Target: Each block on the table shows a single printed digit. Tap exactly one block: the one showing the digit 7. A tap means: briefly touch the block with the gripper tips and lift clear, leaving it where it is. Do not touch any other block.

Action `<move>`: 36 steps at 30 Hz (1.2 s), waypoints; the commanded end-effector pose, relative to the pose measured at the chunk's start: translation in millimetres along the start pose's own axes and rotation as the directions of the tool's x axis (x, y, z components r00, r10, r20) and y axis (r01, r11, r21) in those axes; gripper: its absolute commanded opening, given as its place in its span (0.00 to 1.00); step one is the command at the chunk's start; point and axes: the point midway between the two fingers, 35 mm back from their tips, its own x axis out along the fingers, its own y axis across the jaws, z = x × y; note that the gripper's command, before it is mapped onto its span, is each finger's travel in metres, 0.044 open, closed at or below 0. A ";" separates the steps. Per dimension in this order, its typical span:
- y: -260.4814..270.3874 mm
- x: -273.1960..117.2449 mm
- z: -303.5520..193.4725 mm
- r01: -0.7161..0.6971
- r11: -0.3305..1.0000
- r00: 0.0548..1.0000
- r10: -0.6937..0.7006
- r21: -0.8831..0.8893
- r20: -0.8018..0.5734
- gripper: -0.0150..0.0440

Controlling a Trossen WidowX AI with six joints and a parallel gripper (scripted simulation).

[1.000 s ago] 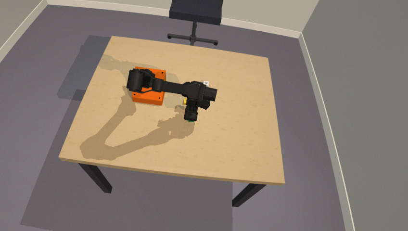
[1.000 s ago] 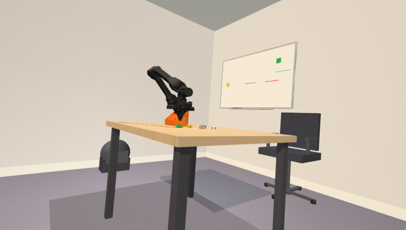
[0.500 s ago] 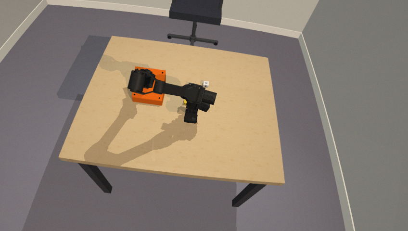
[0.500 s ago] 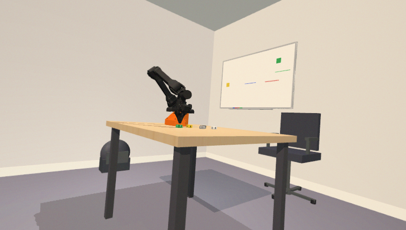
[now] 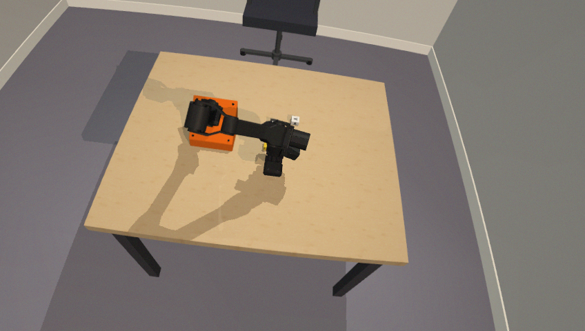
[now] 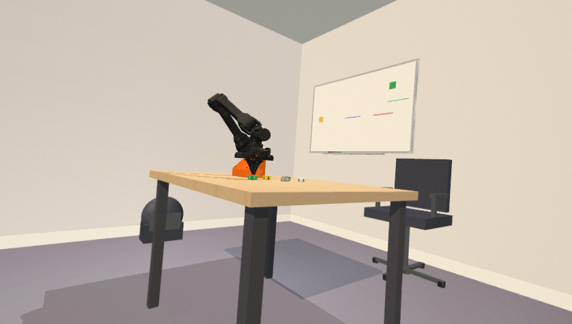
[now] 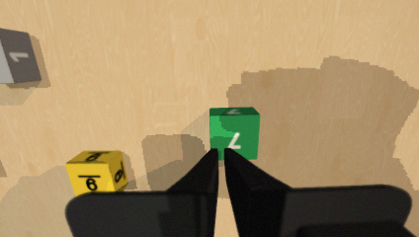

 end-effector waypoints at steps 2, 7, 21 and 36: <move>-0.8 -20.7 1.3 0.001 1.000 1.000 -0.001 0.005 0.009 0.29; 10.4 -24.3 9.2 -0.015 1.000 1.000 0.016 -0.010 0.025 0.42; 163.2 -74.0 55.1 -0.124 0.991 0.991 0.126 -0.056 0.047 0.93; 333.8 -106.6 -5.9 -0.026 1.000 1.000 0.026 0.003 0.010 0.93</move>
